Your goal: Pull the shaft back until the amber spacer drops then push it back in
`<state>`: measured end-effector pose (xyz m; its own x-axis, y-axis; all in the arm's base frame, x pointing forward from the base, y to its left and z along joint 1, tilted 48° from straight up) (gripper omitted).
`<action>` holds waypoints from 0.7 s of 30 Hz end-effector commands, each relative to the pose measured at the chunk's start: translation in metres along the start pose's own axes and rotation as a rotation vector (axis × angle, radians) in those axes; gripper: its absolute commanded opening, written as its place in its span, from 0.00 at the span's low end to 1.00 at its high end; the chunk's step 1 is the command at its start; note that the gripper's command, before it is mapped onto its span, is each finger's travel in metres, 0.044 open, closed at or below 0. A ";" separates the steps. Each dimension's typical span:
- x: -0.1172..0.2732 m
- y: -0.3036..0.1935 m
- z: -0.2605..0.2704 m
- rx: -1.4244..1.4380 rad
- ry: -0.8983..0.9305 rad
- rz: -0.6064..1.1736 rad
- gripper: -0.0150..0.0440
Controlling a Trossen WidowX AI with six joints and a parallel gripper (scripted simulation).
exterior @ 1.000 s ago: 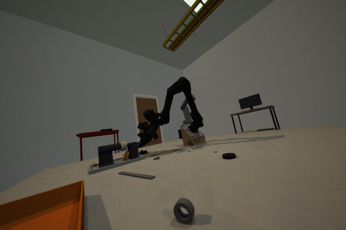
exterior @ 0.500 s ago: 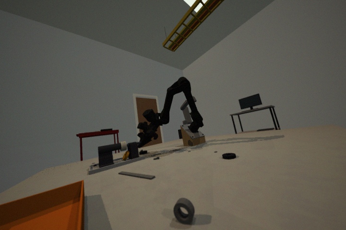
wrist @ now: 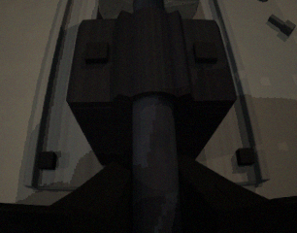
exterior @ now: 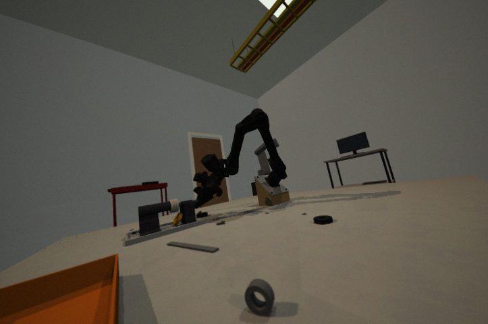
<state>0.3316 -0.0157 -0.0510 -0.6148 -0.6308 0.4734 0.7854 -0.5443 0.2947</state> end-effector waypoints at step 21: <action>-0.002 0.003 0.001 0.002 0.004 -0.001 0.25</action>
<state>0.3335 -0.0154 -0.0510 -0.6149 -0.6308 0.4733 0.7854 -0.5441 0.2952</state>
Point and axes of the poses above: the point midway between the two fingers, 35 mm back from their tips, its own x axis back along the fingers, its own z axis across the jaws, y = z × x, the point moved 6 cm from there along x, back along the fingers, and after that the axes turned 13 degrees about -x, right-handed, at the moved point
